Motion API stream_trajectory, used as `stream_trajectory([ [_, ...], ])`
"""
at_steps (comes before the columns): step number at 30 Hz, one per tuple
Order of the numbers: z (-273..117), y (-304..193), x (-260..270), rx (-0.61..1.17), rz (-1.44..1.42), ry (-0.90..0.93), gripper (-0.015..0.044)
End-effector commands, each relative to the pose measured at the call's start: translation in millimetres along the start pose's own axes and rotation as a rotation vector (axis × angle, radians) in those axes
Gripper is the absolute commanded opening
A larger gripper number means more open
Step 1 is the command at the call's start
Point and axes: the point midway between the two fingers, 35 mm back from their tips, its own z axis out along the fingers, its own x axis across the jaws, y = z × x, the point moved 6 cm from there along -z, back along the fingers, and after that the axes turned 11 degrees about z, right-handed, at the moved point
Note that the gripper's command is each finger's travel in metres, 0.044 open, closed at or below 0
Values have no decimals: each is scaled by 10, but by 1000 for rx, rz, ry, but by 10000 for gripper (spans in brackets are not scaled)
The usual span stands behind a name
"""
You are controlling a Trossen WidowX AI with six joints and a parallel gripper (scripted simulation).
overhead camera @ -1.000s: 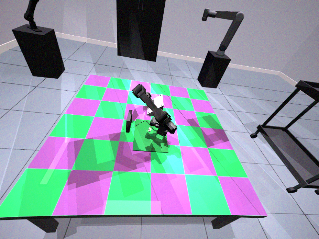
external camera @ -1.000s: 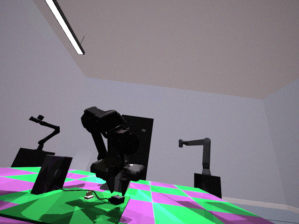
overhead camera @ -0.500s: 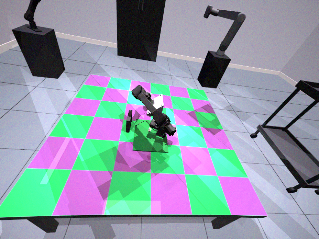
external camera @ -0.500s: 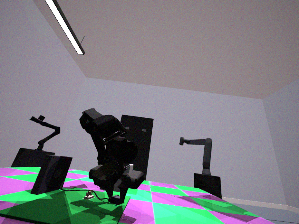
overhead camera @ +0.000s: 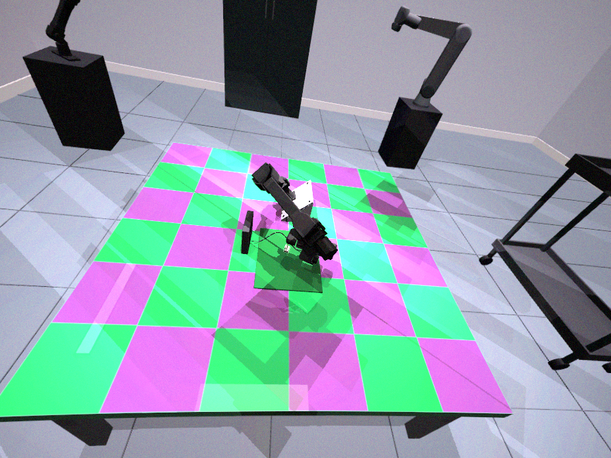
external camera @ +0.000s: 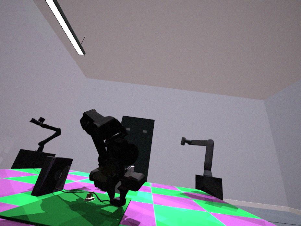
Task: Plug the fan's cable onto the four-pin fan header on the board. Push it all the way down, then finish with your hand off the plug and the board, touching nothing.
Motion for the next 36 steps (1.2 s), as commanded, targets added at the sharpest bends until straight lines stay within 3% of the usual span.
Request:
stream_trajectory([
  [1,-1,0,0,0,0,0,104],
  [5,-1,0,0,0,0,0,78],
  [8,-45,-17,0,0,0,0,0],
  [30,-619,-287,-60,1,-12,-6,0],
  [36,-608,-350,-80,-59,-184,-3,0],
])
